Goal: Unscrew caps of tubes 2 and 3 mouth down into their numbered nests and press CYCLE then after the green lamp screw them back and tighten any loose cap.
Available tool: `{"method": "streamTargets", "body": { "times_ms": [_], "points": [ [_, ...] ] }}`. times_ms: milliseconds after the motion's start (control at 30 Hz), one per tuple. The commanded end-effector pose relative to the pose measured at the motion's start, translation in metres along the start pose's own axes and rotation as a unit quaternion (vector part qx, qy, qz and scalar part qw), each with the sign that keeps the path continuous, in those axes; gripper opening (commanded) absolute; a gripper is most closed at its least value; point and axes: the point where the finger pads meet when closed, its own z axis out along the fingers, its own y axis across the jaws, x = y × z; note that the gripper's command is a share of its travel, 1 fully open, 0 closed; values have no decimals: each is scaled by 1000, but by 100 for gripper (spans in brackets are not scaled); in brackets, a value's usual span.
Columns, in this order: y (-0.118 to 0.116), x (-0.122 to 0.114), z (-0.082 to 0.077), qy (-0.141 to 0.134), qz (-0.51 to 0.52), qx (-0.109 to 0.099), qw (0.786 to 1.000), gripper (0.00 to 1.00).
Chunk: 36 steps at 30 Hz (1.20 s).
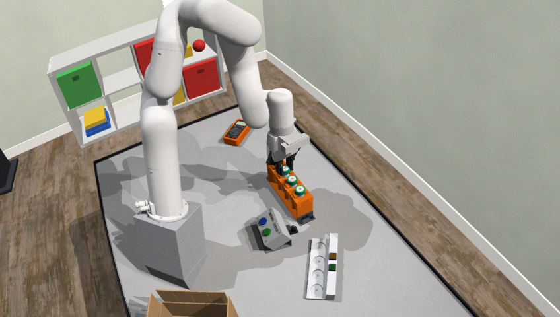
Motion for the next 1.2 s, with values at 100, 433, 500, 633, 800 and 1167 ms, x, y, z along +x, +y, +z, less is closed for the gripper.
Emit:
{"method": "streamTargets", "body": {
  "times_ms": [100, 433, 500, 633, 800, 1167],
  "points": [
    [-1, 1, -1, -17, -202, 17, 979, 0],
    [-1, 1, -1, -17, -310, 20, 950, 0],
    [-1, 1, -1, -17, -310, 20, 950, 0],
    [-1, 1, -1, -17, -310, 20, 950, 46],
    [-1, 1, -1, -17, -310, 20, 950, 46],
    [-1, 2, -1, -20, -162, 18, 986, 46]
  ]
}}
